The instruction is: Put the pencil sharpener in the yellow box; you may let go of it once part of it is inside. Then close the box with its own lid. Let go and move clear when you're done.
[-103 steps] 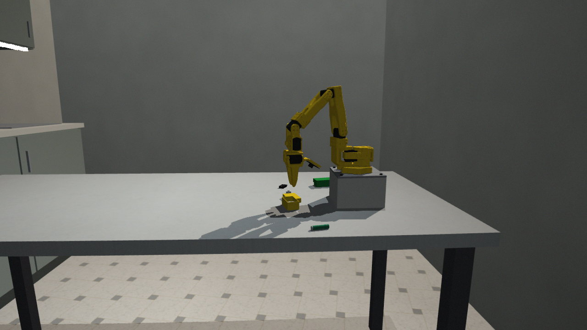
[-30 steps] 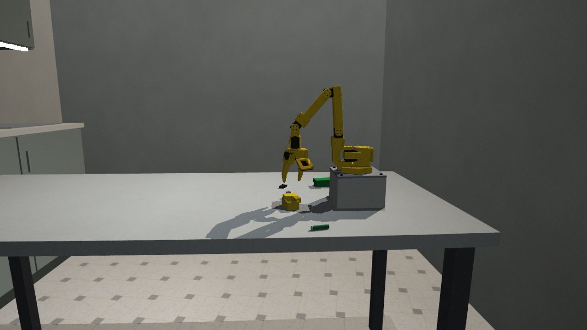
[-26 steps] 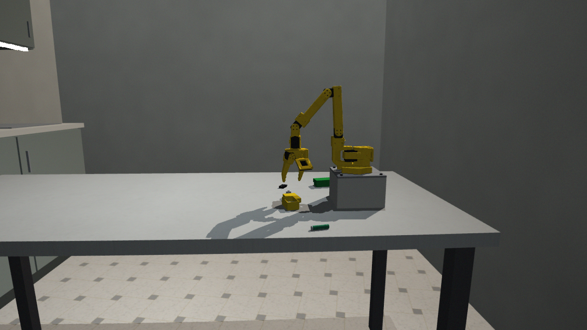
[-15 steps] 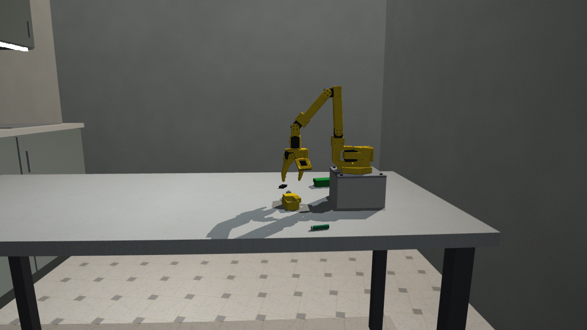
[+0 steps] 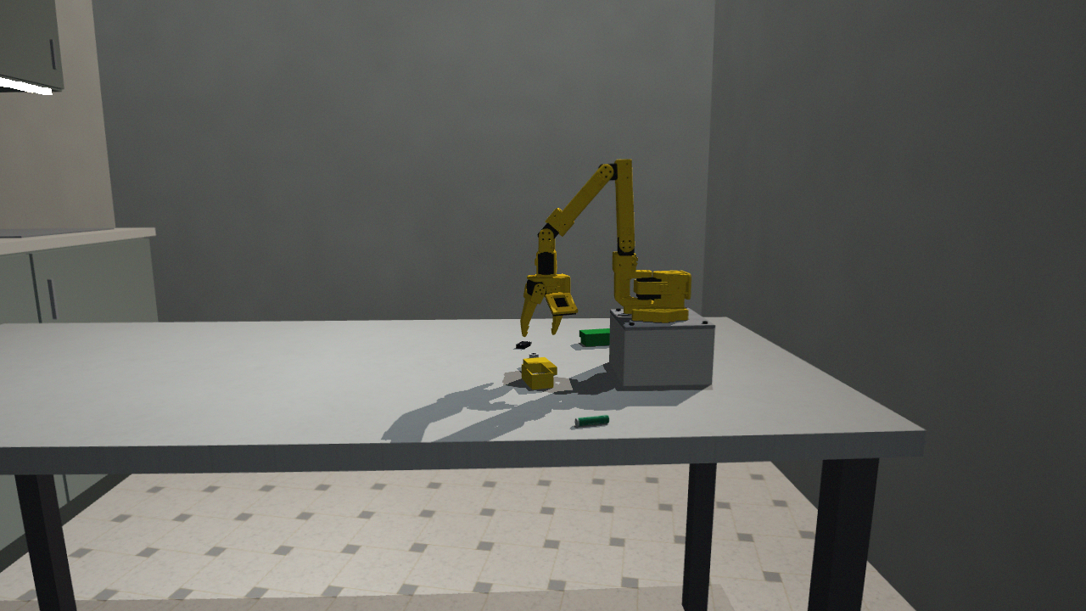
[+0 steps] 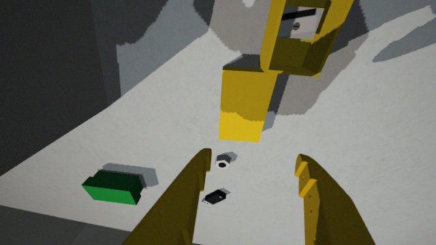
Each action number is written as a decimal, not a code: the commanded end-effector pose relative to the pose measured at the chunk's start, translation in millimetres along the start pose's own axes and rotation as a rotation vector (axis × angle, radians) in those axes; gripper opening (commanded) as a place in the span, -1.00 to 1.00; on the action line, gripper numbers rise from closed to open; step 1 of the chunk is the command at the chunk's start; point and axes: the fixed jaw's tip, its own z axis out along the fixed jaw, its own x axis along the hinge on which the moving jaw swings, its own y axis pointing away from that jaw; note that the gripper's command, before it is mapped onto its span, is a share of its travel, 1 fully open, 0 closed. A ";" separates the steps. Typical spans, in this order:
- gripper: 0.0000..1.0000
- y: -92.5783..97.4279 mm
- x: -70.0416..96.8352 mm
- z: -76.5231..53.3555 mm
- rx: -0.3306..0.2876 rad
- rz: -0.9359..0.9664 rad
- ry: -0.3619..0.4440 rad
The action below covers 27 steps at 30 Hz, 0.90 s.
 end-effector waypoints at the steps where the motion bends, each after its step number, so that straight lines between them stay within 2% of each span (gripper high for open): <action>1: -0.41 0.4 0.9 -1.0 0.011 0.017 0.003; 27: -0.41 3.0 -0.4 -3.2 0.011 0.017 0.003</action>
